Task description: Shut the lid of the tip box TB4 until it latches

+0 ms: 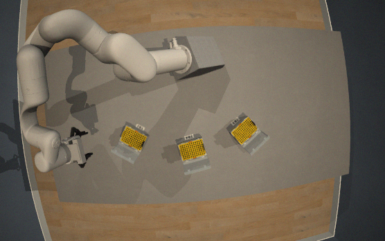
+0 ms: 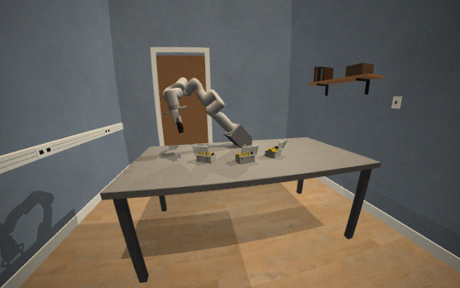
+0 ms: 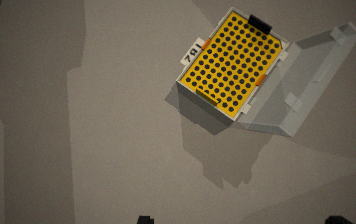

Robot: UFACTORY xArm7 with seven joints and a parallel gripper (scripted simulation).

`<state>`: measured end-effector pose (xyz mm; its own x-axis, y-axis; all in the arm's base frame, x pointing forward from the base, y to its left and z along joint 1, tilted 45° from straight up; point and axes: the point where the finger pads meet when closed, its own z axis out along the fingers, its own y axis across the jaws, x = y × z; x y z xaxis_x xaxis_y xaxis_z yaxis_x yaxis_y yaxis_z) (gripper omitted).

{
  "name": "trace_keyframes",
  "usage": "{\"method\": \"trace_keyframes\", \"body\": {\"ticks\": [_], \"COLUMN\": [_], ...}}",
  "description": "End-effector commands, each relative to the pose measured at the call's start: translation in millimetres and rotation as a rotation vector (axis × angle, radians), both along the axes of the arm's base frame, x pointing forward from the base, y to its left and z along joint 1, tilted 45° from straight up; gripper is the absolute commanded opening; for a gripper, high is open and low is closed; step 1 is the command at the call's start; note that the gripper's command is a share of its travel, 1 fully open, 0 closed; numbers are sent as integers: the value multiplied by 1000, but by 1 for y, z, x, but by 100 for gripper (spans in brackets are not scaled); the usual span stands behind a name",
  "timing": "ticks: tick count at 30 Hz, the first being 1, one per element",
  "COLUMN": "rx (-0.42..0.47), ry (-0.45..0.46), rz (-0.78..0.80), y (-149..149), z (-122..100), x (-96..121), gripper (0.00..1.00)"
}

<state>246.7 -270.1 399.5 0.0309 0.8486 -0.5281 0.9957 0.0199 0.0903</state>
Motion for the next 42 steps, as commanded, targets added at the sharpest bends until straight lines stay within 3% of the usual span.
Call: {"method": "trace_keyframes", "body": {"ticks": [1,5,11,15,18,21,25,30,34,38,42], "rx": [4,56,56,107,107,107,158,158,208,208,257], "ry": [-13,-79,-79,-150,-150,-150,-224,-224,-302,-302,-383], "rz": [-14,-108,-108,-196,-196,-196,-277,-278,-352,-352,-418], "y": [-5,-9,-12,-13,-14,-14,-13,-12,-9,-7,-1], "z": [-1,-6,-10,-16,-21,-21,-29,-33,-42,-46,-56], "x": [-17,-36,-53,-72,-85,-85,-104,-114,-131,-138,-154], "gripper": [100,100,100,100,100,100,100,100,100,100,100]}}
